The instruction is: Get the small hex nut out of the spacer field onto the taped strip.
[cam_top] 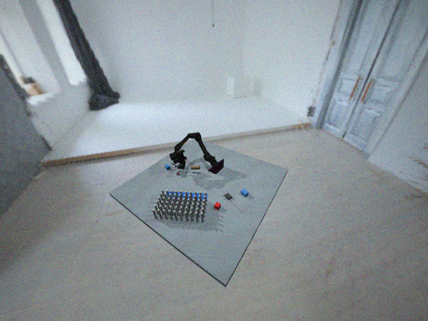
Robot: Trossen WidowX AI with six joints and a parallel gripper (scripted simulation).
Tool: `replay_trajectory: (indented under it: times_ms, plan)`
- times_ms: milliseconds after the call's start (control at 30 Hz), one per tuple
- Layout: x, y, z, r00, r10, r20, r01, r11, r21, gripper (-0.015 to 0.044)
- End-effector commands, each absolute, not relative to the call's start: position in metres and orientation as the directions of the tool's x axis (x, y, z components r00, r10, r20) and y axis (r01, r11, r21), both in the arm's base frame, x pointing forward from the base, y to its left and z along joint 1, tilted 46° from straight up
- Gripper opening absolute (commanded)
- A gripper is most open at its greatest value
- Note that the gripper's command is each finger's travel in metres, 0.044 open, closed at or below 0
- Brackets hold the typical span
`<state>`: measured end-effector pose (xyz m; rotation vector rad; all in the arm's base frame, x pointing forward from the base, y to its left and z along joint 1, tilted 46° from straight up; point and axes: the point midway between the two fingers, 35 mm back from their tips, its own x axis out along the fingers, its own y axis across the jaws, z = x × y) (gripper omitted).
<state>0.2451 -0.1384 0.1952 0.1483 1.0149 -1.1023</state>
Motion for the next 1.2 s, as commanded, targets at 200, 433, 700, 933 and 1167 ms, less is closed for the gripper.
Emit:
replay_trajectory:
  times_ms: [200, 433, 700, 933, 1167]
  plan:
    - [0.252, -0.124, 0.18, 0.067, -0.672, -0.737, 0.518, 0.655, -0.55, 0.0]
    - [0.257, -0.114, 0.171, 0.066, -0.675, -0.735, 0.297, 0.717, -0.631, 0.0]
    - [0.261, -0.102, 0.161, 0.066, -0.679, -0.731, 0.023, 0.733, -0.68, 0.0]
    - [0.264, -0.092, 0.152, 0.067, -0.685, -0.726, -0.218, 0.7, -0.68, 0.0]
    - [0.266, -0.082, 0.144, 0.07, -0.691, -0.719, -0.446, 0.623, -0.642, 0.0]
